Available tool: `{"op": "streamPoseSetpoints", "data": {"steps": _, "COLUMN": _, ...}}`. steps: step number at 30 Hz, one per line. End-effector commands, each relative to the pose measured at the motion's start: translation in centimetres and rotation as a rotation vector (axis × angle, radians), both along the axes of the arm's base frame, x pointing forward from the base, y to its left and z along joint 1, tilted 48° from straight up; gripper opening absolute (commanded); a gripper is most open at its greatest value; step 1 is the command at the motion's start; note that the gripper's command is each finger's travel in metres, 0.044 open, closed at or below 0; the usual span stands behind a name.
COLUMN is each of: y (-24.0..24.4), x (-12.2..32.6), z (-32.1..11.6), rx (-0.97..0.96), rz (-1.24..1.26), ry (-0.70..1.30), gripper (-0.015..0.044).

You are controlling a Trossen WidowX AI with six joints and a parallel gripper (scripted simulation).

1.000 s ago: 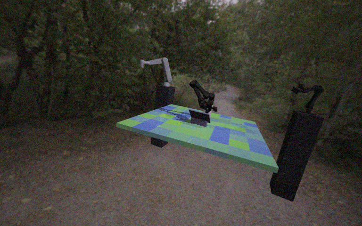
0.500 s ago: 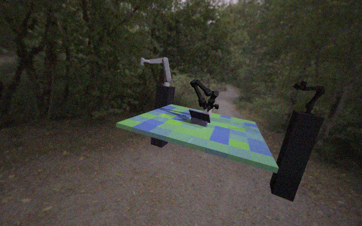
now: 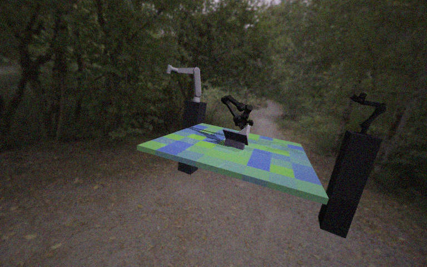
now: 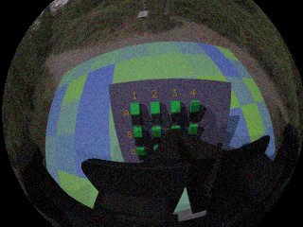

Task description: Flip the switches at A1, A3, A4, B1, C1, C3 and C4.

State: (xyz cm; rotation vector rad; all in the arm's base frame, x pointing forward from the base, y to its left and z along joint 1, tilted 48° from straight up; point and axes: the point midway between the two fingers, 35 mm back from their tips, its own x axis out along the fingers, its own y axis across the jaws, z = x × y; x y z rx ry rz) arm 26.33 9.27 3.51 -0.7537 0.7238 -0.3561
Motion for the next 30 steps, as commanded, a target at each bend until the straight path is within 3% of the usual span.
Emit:
{"op": "streamPoseSetpoints", "data": {"steps": 1, "y": -1.4, "x": -0.7, "z": 0.6, "rx": -0.009, "rz": 0.003, "ry": 0.006, "gripper": 0.0000}}
{"op": "streamPoseSetpoints", "data": {"steps": 10, "y": -3.3, "x": 1.7, "z": -1.0, "rx": -0.011, "rz": 0.022, "ry": -0.013, "gripper": 0.0000}}
{"op": "streamPoseSetpoints", "data": {"steps": 30, "y": -4.0, "x": 2.5, "z": -1.5, "rx": -0.013, "rz": 0.023, "ry": -0.015, "gripper": 0.0000}}
